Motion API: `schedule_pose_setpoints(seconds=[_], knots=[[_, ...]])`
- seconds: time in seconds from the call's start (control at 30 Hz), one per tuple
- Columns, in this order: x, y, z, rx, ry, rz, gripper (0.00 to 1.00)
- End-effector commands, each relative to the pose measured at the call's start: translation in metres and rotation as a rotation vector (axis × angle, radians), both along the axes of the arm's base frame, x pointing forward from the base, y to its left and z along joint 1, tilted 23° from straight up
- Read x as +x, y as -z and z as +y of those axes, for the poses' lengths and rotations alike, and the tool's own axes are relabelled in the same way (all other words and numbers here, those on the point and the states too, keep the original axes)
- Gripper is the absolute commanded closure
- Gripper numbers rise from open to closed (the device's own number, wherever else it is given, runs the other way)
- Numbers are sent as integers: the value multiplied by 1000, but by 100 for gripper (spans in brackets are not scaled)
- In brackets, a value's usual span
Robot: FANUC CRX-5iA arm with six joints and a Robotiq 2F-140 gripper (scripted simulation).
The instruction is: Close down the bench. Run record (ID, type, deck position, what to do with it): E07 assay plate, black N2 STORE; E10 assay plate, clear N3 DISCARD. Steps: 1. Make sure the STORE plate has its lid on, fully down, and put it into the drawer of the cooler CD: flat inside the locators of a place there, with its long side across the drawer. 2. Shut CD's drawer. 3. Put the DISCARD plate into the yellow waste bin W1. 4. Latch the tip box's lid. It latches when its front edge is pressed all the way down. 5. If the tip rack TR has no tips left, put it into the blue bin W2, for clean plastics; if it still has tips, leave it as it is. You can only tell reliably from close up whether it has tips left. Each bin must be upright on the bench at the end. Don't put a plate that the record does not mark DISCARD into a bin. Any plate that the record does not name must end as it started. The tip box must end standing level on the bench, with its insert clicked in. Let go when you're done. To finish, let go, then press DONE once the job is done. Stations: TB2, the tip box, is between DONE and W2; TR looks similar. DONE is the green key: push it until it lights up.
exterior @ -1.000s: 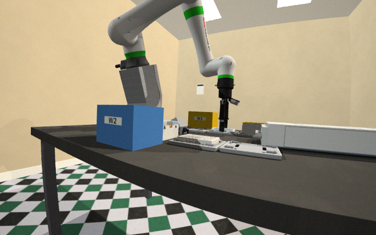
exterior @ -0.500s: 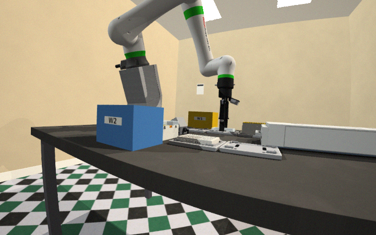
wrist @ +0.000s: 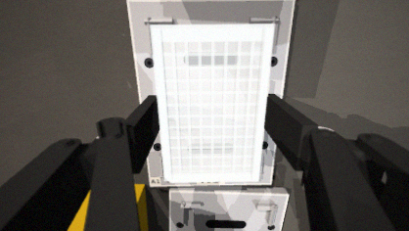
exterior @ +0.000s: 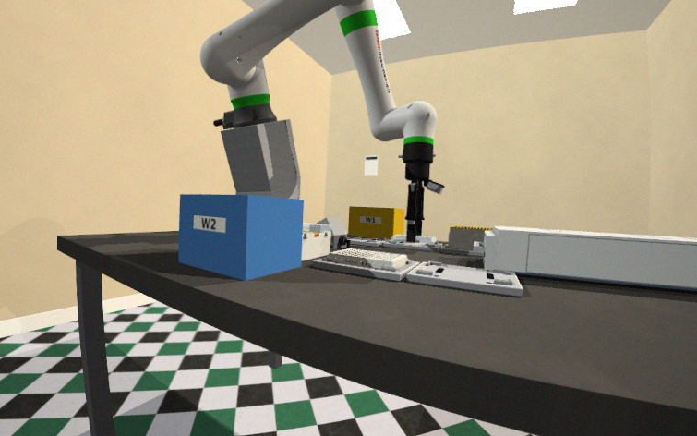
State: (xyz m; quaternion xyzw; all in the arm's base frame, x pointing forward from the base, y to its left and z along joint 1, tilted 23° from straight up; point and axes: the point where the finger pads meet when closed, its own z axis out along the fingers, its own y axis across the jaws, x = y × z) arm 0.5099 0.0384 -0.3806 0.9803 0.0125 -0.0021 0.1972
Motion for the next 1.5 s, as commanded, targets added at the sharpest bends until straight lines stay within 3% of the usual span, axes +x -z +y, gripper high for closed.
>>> schedule_pose_setpoints(seconds=[0.0,1.47], knots=[[1,-2,1,1,-1,-1,90],[1,-46,20,1,-1,-1,90]])
